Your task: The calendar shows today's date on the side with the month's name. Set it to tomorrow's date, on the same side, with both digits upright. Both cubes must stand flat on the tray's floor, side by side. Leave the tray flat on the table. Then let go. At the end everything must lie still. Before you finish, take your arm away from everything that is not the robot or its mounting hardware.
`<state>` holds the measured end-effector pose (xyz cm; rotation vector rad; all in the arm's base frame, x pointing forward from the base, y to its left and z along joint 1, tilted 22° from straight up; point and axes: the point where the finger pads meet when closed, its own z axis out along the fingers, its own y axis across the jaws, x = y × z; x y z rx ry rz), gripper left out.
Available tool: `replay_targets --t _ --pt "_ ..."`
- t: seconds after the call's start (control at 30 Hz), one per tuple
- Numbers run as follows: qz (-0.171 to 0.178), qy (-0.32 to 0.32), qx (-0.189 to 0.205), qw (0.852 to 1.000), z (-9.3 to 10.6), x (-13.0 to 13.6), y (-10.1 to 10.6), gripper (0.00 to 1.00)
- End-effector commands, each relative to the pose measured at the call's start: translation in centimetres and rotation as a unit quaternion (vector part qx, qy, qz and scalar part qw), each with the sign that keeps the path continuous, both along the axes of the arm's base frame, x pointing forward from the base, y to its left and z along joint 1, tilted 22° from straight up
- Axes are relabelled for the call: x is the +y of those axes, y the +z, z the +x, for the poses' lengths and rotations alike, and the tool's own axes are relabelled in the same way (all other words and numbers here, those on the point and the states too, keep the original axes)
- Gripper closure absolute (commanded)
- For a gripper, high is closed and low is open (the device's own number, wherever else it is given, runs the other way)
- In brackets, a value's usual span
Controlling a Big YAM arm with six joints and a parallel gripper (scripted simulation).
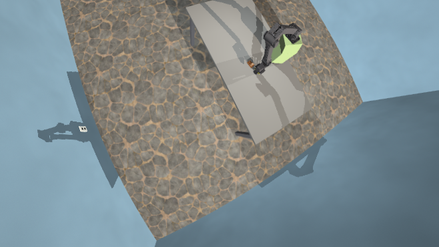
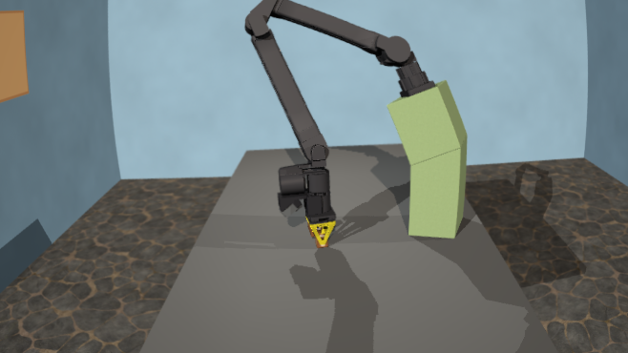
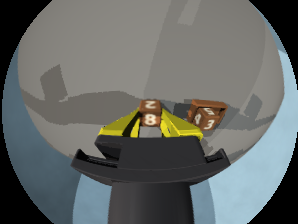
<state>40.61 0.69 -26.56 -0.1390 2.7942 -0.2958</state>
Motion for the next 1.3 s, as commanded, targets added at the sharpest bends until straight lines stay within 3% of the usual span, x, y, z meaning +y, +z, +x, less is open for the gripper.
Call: replay_targets --t 0.0,1.27 --pt "-0.001 0.0 0.003 1.0 0.16 -0.57 0.23 0.74" --pt "-0.002 0.0 0.01 1.0 -0.49 -0.65 -0.45 0.74"
